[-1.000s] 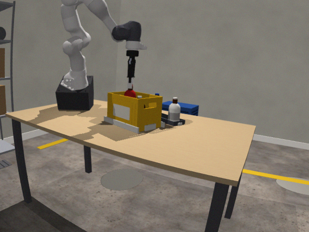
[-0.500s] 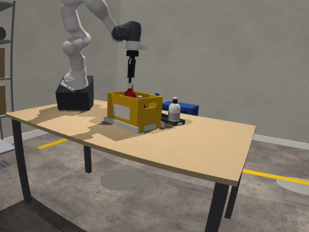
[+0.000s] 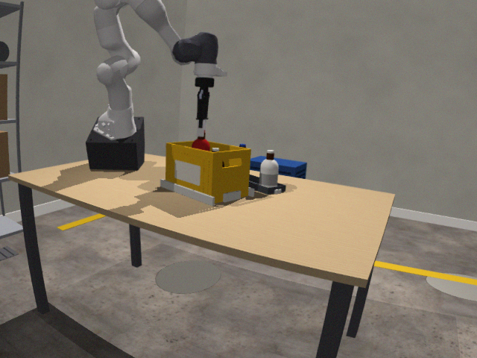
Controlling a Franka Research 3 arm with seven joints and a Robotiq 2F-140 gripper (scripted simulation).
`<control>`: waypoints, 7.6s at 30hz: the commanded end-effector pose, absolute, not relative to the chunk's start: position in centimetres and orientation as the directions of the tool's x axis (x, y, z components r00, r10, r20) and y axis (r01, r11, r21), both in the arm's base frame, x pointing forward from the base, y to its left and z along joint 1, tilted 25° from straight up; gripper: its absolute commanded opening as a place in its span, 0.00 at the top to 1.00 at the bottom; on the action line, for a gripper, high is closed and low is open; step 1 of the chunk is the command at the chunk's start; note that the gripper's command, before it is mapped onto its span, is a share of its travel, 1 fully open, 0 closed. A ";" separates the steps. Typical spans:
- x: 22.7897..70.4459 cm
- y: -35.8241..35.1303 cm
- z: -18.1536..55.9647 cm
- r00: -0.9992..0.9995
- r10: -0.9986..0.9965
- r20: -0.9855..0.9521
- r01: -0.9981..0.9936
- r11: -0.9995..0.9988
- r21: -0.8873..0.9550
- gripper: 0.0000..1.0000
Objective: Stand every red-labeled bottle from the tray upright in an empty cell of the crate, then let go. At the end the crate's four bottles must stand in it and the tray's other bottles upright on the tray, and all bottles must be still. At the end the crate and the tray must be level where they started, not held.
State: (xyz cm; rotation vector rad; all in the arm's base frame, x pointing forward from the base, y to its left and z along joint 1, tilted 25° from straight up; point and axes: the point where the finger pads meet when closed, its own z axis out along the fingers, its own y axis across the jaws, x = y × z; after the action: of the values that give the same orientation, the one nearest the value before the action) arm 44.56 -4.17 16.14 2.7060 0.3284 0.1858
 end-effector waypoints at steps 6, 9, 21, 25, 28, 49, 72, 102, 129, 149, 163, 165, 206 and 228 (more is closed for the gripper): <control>44.9 -4.0 16.4 0.962 0.258 0.092 0.199 -0.889 0.411 1.00; 44.9 -4.0 16.4 0.962 0.258 0.092 0.199 -0.889 0.411 1.00; 45.0 -4.2 16.1 0.962 0.258 0.092 0.199 -0.889 0.411 1.00; 45.0 -4.3 15.8 0.962 0.258 0.092 0.199 -0.889 0.411 1.00; 45.1 -4.4 15.5 0.962 0.258 0.092 0.199 -0.889 0.411 1.00; 45.5 -5.2 13.6 0.962 0.258 0.092 0.199 -0.889 0.411 1.00; 45.6 -5.5 12.8 0.962 0.258 0.092 0.199 -0.889 0.411 1.00; 45.7 -5.5 12.8 0.962 0.258 0.092 0.199 -0.889 0.411 1.00; 45.7 -5.6 12.6 0.962 0.258 0.092 0.199 -0.889 0.411 1.00; 45.9 -5.9 11.8 0.962 0.258 0.092 0.199 -0.889 0.411 1.00; 46.0 -6.1 11.4 0.962 0.258 0.092 0.199 -0.889 0.411 1.00; 46.0 -6.1 11.3 0.962 0.258 0.092 0.199 -0.889 0.411 1.00; 46.1 -6.2 11.1 0.962 0.258 0.092 0.199 -0.889 0.411 1.00; 46.1 -6.2 11.1 0.962 0.258 0.092 0.199 -0.889 0.411 0.62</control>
State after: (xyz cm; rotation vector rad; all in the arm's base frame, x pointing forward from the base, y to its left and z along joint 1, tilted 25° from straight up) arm 45.78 -6.32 10.86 2.7055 0.3293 0.1897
